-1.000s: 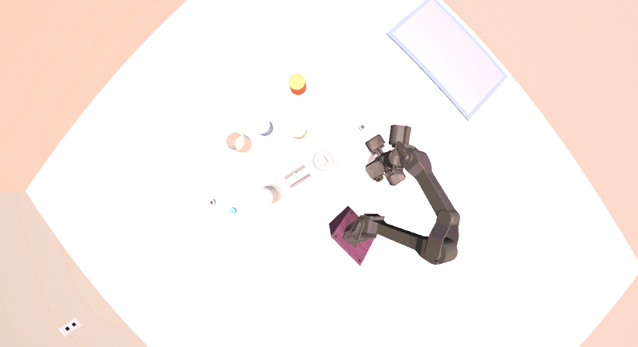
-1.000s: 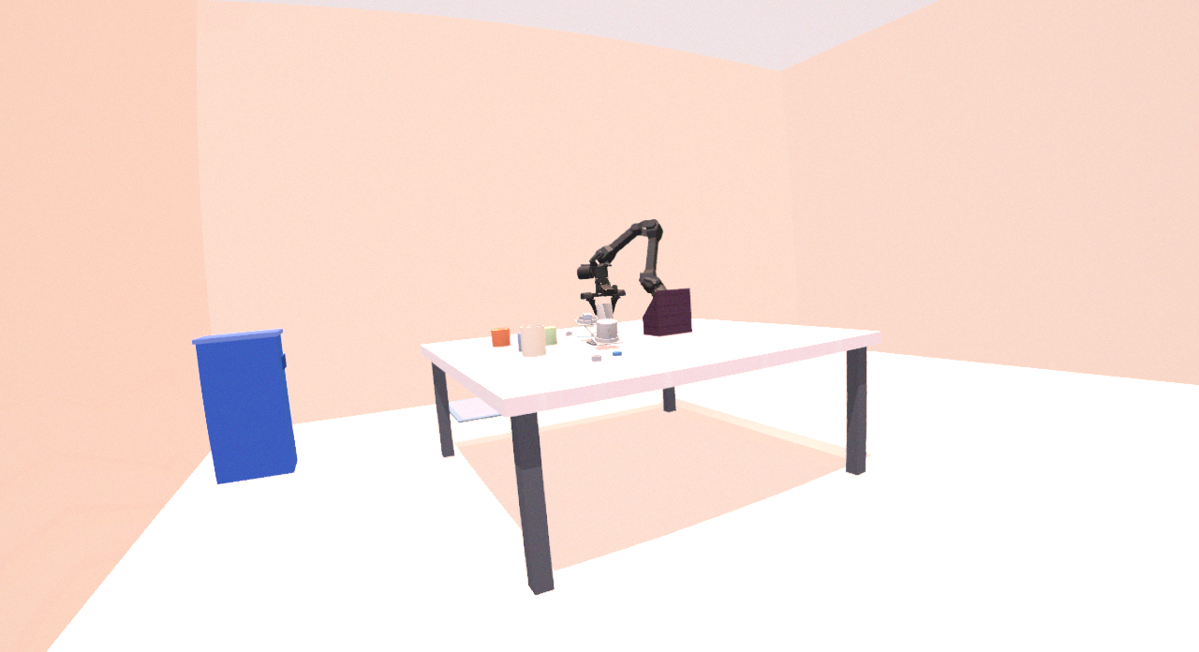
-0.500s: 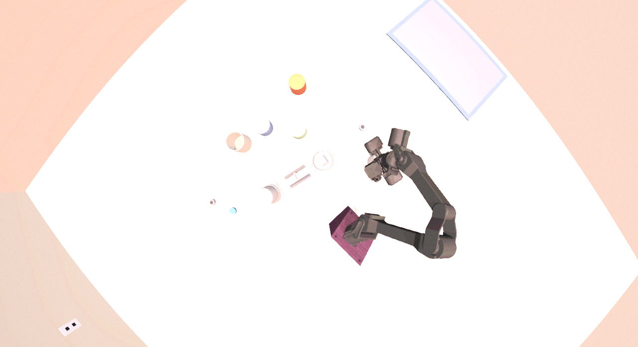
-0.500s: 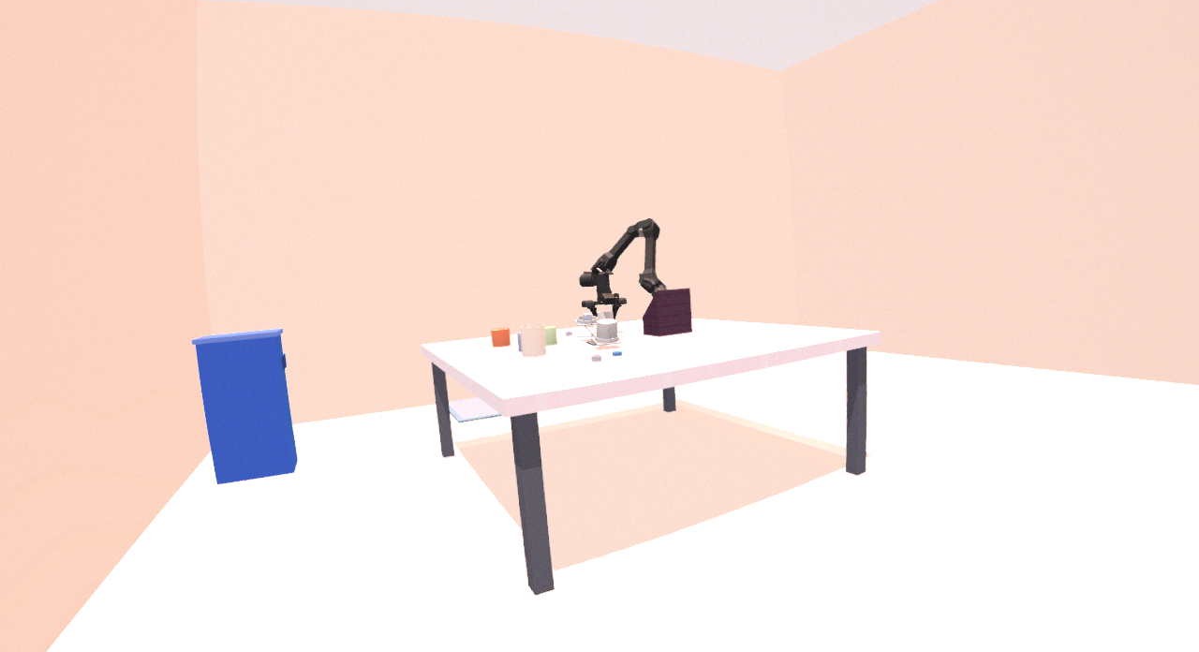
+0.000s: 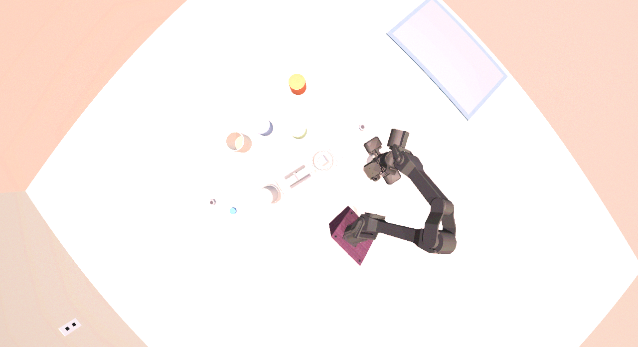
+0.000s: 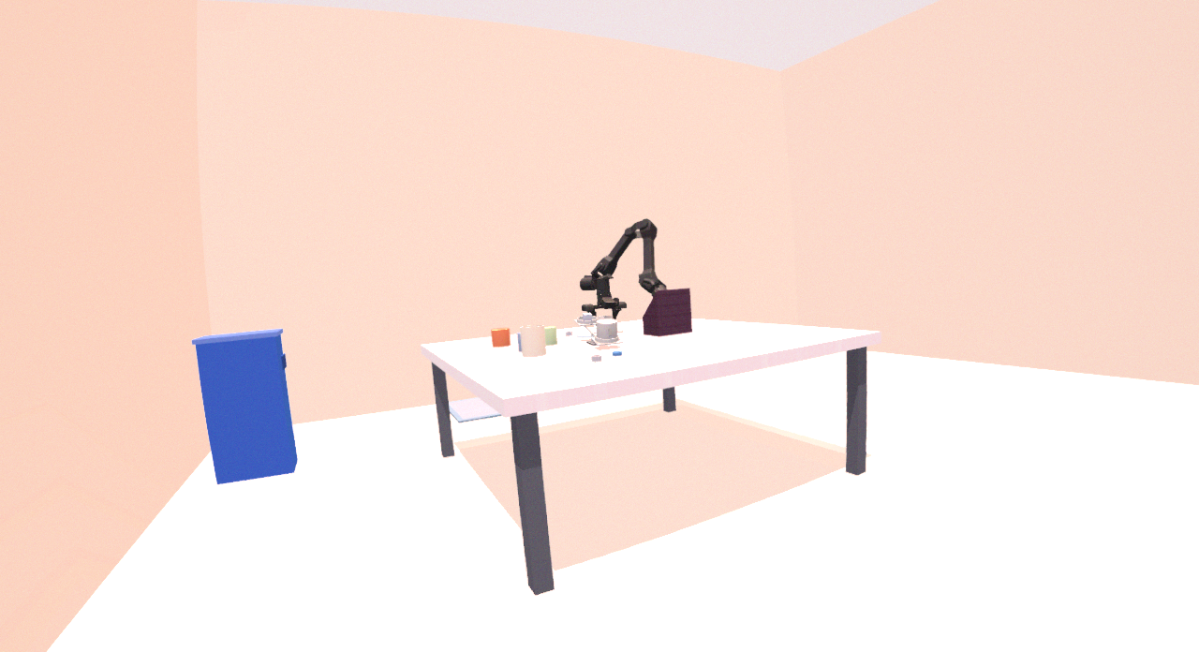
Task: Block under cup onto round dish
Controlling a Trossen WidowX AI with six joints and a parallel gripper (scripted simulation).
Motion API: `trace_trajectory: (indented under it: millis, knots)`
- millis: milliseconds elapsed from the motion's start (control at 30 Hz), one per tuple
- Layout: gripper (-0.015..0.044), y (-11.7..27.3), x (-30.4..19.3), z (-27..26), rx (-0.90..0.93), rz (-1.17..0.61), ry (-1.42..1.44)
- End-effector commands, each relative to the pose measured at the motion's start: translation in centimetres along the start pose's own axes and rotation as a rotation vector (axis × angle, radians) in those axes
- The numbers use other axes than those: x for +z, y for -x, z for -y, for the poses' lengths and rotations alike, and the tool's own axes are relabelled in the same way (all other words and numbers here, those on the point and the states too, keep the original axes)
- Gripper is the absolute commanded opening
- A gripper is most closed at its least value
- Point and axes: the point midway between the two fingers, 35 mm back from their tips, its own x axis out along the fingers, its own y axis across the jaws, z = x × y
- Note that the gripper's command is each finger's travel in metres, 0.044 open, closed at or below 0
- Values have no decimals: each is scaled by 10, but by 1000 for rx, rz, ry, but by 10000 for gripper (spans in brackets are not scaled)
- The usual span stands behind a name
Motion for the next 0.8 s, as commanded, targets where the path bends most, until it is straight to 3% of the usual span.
trace_trajectory:
  millis: [0,533,667,767]
  knots:
    - [26,0,0,0,0,0,0]
    - [440,8,0,1,1,3,1]
    - [440,51,2,0,5,12,5]
    - [440,53,2,0,5,13,6]
